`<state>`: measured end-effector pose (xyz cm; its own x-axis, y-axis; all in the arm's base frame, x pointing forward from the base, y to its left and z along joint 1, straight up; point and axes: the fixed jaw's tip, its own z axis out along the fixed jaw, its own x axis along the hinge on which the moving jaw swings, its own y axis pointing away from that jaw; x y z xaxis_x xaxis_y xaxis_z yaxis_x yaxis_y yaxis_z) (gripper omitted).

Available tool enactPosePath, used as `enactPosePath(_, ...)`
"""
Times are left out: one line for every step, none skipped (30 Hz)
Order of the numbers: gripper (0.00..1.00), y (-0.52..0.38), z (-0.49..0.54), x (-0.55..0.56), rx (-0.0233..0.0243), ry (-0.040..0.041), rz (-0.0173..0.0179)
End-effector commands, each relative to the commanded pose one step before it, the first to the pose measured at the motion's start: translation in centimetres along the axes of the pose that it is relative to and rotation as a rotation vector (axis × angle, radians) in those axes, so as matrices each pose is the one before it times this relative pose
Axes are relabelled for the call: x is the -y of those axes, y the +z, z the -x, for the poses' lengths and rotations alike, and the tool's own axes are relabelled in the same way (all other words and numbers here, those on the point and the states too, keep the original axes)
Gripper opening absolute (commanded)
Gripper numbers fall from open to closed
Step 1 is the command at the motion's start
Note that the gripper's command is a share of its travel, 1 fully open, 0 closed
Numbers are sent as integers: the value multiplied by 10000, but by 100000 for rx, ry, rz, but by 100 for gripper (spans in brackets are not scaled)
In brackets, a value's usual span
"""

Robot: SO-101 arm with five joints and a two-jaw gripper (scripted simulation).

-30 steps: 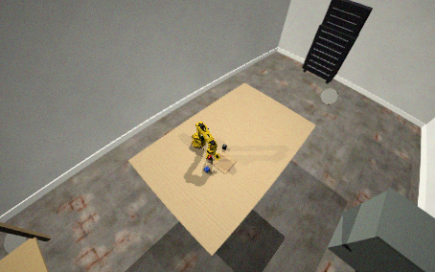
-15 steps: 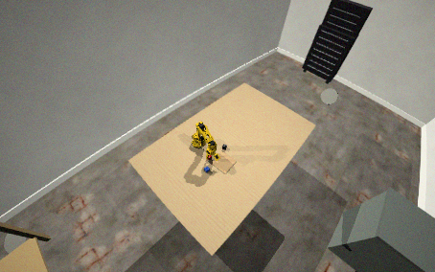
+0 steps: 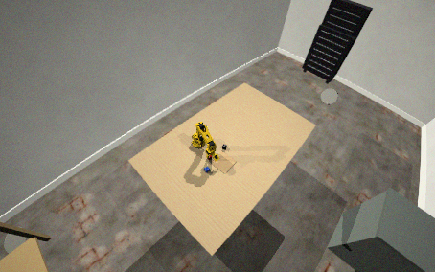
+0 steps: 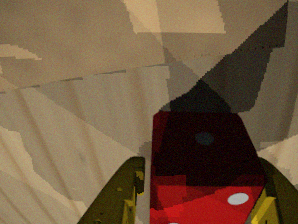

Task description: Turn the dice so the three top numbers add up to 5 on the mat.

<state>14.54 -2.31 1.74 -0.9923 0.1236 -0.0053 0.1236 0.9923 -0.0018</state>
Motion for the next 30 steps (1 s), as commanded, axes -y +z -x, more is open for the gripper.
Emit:
enactPosePath(18,-1403,2843,2276,1831,212,-57)
enactPosePath(18,0,-11,276,0,0,-3)
enactPosePath(17,0,-11,240,0,0,-3)
enactPosePath(17,0,-5,216,0,0,-3)
enactPosePath(17,0,-12,180,0,0,-3)
enactPosePath(16,6,-6,144,0,0,-3)
enactPosePath(16,0,-6,114,-3,0,0)
enactPosePath(16,0,0,90,0,0,-3)
enactPosePath(16,0,-6,60,0,0,0)
enactPosePath(16,0,0,42,0,0,0)
enactPosePath(16,0,0,24,0,0,0)
enactPosePath(16,0,-6,6,0,0,0)
enactPosePath(16,0,0,0,0,0,0)
enactPosePath(16,0,0,0,0,0,0)
enactPosePath(16,0,0,0,0,0,0)
enactPosePath(16,0,2,-1,0,-1,-2)
enactPosePath(16,0,0,0,0,0,0)
enactPosePath(15,0,0,0,0,0,0)
enactPosePath(14,0,0,0,0,0,0)
enactPosePath(13,0,0,0,0,0,0)
enactPosePath(11,0,0,0,0,0,0)
enactPosePath(9,0,0,0,0,0,0)
enactPosePath(7,0,0,0,0,0,0)
enactPosePath(5,0,0,0,0,0,0)
enactPosePath(3,0,0,0,0,0,0)
enactPosePath(2,0,0,0,0,0,0)
enactPosePath(1,0,0,0,0,0,0)
enactPosePath(0,0,0,0,0,0,0)
enactPosePath(0,0,0,0,0,0,0)
enactPosePath(0,0,0,0,0,0,0)
